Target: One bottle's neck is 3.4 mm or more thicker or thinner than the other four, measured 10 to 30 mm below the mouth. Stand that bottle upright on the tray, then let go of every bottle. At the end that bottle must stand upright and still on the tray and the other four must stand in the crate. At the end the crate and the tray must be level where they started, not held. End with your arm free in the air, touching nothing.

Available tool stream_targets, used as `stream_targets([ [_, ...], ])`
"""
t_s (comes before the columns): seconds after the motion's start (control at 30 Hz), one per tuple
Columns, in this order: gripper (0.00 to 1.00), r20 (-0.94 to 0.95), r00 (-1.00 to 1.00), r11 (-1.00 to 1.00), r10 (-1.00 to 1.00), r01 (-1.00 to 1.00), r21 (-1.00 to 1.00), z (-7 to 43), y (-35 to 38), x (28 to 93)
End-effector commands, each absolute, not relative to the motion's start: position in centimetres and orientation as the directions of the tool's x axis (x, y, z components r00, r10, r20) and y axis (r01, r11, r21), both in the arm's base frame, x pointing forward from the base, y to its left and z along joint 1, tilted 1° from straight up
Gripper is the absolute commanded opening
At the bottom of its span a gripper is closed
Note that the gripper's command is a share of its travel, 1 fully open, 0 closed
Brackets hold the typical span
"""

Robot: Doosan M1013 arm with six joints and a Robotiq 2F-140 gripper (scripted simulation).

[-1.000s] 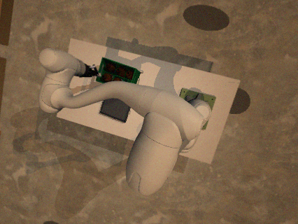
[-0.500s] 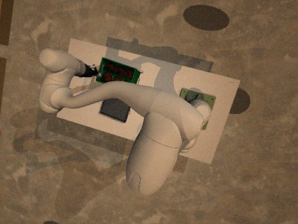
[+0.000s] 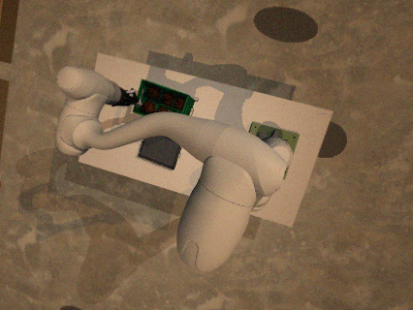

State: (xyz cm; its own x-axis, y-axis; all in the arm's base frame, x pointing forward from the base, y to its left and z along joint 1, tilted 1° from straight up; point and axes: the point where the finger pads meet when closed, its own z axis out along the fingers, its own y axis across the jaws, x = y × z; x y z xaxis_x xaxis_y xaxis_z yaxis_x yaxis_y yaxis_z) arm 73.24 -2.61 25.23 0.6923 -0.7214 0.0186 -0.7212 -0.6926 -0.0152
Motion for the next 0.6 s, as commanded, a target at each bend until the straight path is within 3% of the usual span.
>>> stream_targets([
  [0.0,0.0,0.018,0.693,-0.693,-0.721,-0.721,-0.016,25.4,-4.7,69.6],
  [0.57,0.0,0.019,0.693,-0.693,-0.721,-0.721,-0.016,24.7,-10.0,56.3],
])
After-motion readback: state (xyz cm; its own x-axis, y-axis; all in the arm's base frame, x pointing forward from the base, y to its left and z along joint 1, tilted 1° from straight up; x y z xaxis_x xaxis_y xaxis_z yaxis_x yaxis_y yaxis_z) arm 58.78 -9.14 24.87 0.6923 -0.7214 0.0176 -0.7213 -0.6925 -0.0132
